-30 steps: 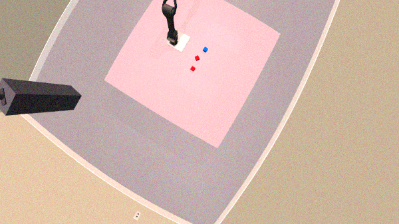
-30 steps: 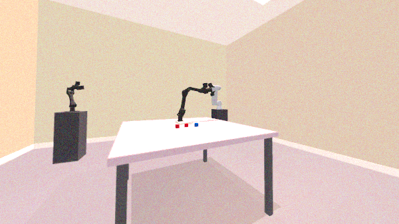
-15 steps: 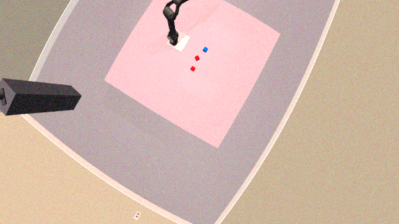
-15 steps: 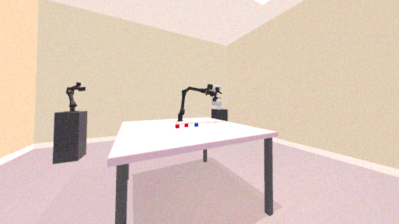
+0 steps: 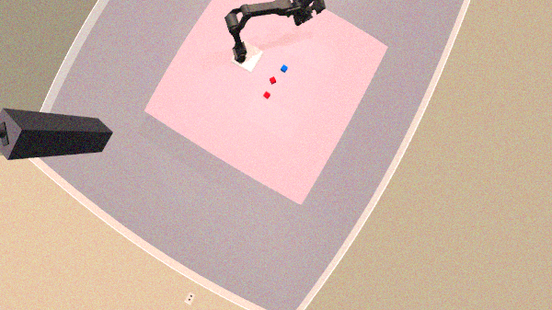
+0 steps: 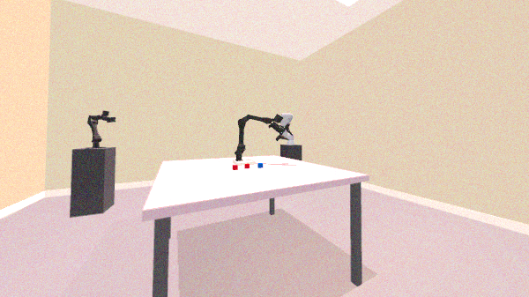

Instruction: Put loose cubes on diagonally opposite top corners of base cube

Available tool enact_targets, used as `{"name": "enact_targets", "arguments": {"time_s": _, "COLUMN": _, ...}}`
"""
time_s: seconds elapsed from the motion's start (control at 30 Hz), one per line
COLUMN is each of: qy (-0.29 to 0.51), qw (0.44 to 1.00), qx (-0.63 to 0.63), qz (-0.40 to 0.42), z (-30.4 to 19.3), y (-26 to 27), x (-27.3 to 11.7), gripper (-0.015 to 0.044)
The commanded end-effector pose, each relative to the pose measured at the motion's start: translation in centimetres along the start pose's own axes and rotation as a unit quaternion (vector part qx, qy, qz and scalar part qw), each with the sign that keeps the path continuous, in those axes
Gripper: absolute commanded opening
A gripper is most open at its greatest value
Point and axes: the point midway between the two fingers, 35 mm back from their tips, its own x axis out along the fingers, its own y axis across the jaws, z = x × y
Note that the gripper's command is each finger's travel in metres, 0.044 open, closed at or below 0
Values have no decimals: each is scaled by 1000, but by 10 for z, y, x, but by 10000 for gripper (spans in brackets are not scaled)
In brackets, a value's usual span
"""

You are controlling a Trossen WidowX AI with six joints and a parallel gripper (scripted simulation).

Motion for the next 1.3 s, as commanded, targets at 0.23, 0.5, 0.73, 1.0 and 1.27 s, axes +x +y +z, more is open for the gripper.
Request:
{"name": "enact_targets", "arguments": {"time_s": 0.23, "qy": 137, "qw": 974, "qx": 152, "qz": 94, "z": -118, "y": 55, "x": -35, "gripper": 265}}
{"name": "enact_targets", "arguments": {"time_s": 0.5, "qy": 232, "qw": 918, "qx": 278, "qz": 160, "z": -185, "y": 108, "x": -81, "gripper": 265}}
{"name": "enact_targets", "arguments": {"time_s": 0.73, "qy": 303, "qw": 845, "qx": 389, "qz": 209, "z": -221, "y": 159, "x": -131, "gripper": 265}}
{"name": "enact_targets", "arguments": {"time_s": 1.0, "qy": 366, "qw": 735, "qx": 510, "qz": 255, "z": -236, "y": 215, "x": -191, "gripper": 265}}
{"name": "enact_targets", "arguments": {"time_s": 1.27, "qy": 376, "qw": 712, "qx": 531, "qz": 263, "z": -240, "y": 233, "x": -195, "gripper": 265}}
